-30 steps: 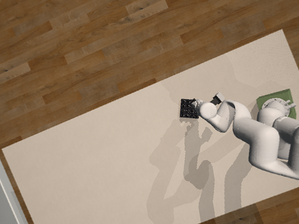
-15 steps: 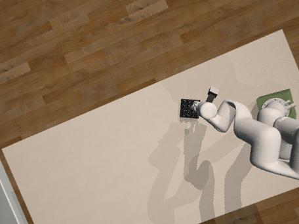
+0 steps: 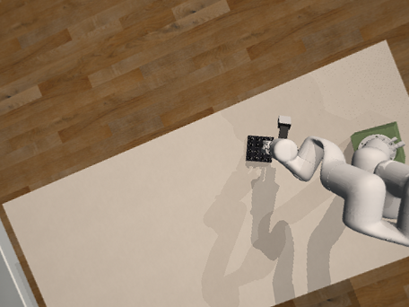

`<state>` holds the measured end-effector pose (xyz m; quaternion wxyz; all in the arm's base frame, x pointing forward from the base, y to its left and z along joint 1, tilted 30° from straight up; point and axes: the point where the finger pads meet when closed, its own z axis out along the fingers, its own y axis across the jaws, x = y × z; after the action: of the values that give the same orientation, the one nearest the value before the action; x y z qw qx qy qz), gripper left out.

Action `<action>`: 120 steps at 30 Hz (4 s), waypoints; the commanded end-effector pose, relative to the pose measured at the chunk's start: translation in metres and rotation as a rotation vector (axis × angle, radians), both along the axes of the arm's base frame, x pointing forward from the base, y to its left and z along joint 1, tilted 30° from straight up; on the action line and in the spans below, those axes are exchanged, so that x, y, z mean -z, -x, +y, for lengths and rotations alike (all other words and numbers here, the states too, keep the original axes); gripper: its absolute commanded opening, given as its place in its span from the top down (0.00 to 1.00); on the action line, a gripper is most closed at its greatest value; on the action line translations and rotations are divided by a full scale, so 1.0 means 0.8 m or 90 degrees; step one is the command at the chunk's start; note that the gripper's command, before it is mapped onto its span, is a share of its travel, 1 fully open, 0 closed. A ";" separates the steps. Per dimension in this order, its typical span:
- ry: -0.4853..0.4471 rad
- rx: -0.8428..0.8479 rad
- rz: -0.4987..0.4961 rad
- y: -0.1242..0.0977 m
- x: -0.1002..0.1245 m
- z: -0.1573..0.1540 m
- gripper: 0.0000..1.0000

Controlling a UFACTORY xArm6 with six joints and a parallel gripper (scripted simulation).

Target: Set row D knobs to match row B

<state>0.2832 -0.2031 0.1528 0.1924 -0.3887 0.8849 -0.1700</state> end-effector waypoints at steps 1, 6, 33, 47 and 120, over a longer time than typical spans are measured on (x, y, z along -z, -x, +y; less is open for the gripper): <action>0.002 -0.009 -0.004 -0.001 -0.001 -0.001 0.81; 0.002 -0.009 -0.004 -0.001 -0.001 -0.001 0.81; 0.002 -0.009 -0.004 -0.001 -0.001 -0.001 0.81; 0.001 -0.009 -0.004 -0.003 0.002 -0.001 0.81; 0.001 -0.009 -0.004 -0.027 0.047 -0.009 0.81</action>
<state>0.3041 -0.2103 0.1142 0.1954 -0.3948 0.8816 -0.1697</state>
